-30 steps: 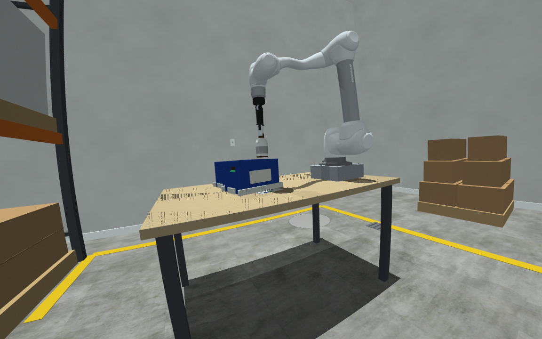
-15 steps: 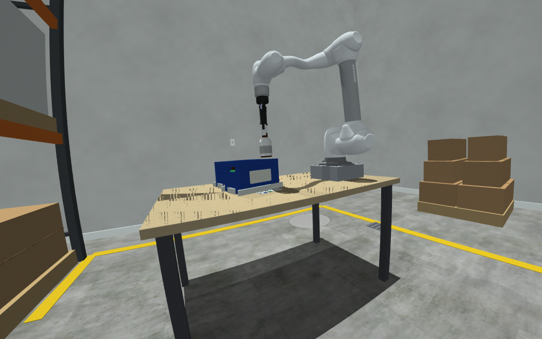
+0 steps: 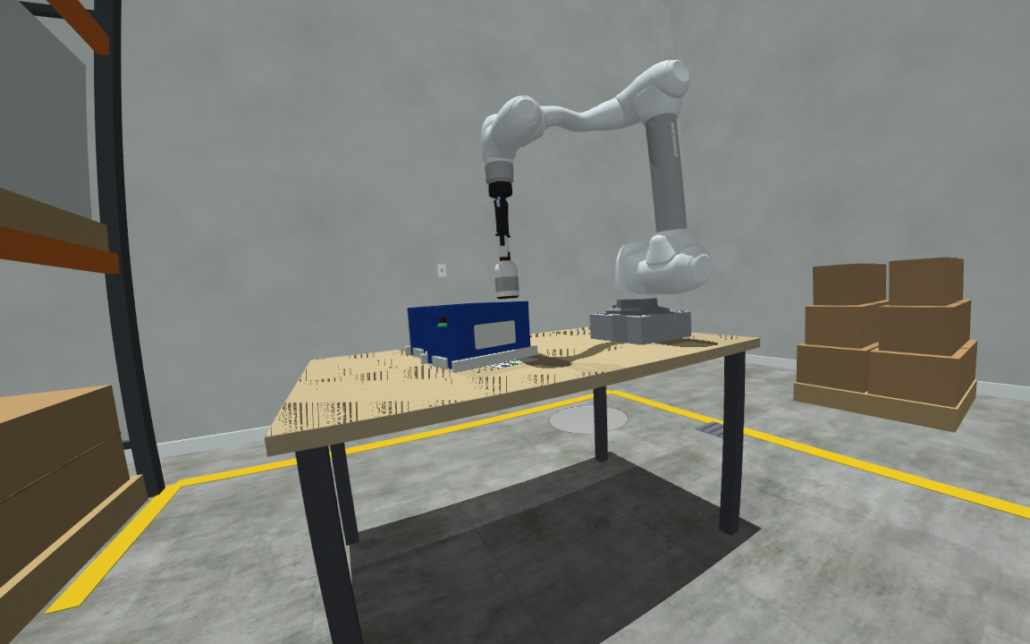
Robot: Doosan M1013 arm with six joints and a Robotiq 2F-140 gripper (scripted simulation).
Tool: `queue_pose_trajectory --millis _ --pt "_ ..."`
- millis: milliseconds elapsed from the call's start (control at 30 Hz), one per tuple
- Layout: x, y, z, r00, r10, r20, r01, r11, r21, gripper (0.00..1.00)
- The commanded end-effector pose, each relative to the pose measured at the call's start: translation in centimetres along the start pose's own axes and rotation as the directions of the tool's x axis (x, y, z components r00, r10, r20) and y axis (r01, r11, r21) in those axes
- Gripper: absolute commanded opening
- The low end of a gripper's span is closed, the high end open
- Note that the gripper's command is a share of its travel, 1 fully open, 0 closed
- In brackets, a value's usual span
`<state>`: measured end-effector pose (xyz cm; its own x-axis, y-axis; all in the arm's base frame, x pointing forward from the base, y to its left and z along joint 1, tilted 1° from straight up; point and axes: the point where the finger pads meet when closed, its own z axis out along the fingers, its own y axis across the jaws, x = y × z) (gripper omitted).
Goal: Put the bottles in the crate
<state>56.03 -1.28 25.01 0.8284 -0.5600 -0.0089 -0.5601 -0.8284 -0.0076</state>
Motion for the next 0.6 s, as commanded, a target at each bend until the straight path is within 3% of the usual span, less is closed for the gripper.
queue_pose_trajectory --millis 0,567 --pt "0.03 0.03 -0.01 1.000 0.000 0.000 0.000 1.000 0.000 0.00" --pt "0.17 0.17 -0.01 1.000 0.000 0.000 0.000 1.000 0.000 0.00"
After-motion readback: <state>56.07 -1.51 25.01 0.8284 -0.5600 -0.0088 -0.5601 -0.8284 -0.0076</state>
